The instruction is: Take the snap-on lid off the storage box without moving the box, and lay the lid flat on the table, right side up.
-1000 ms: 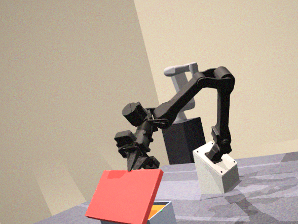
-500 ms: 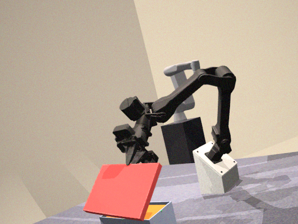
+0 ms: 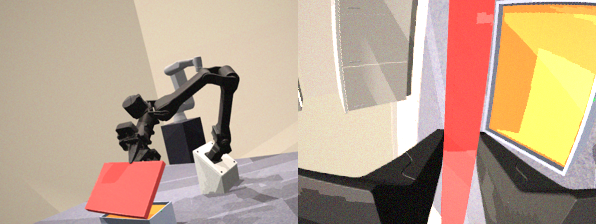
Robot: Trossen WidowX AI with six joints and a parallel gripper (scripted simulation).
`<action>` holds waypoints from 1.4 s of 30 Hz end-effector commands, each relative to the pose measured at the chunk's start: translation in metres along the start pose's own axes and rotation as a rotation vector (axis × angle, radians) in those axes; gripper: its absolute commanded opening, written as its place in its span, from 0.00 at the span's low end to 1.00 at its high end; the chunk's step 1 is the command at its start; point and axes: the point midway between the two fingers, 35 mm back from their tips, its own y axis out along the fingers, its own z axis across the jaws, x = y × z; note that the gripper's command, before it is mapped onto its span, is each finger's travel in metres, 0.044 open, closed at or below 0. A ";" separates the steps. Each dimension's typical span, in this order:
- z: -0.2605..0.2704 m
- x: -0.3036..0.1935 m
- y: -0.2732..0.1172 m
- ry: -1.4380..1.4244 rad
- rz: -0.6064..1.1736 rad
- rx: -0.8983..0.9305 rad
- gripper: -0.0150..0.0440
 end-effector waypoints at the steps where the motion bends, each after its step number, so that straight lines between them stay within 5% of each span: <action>1: 0.000 -0.009 -0.002 0.001 -0.005 0.004 0.25; 42: -0.005 -0.090 -0.007 0.005 -0.003 0.003 0.25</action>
